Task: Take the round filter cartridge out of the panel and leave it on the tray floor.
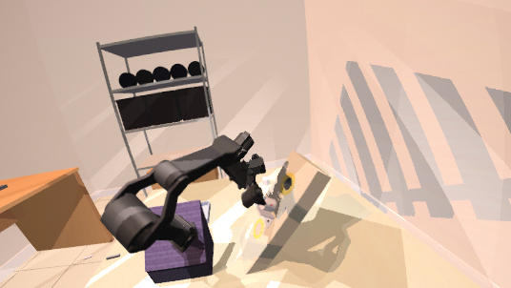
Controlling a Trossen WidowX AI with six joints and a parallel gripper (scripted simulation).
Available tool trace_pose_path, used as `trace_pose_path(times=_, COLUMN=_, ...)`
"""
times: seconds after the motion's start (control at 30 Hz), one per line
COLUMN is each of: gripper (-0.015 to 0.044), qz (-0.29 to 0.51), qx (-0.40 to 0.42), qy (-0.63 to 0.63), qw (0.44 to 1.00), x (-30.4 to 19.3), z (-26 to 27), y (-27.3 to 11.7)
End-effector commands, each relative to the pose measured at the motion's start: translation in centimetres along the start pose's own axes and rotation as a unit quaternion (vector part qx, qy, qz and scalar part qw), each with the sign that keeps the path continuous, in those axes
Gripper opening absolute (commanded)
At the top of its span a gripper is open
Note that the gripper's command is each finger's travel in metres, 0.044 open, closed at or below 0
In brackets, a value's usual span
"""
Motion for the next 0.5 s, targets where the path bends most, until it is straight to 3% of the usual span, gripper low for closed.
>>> trace_pose_path(times=0.0, gripper=0.0305, qz=0.002, qx=0.0, qy=-0.003, qw=1.0, x=-0.1, z=0.0, y=0.7)
trace_pose_path(times=0.47, gripper=0.0305, qz=0.001, qx=-0.003, qy=-0.003, qw=1.0, x=-0.2, z=-0.1, y=2.9)
Point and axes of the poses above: the point midway between the two fingers, 35 mm back from their tips, its own y axis out along the fingers, its own z axis across the jaws, x = y × z, the point moved 6 cm from there along -y, back along the fingers, and after that the axes turned 2 degrees about -y, right-handed, at the moved point
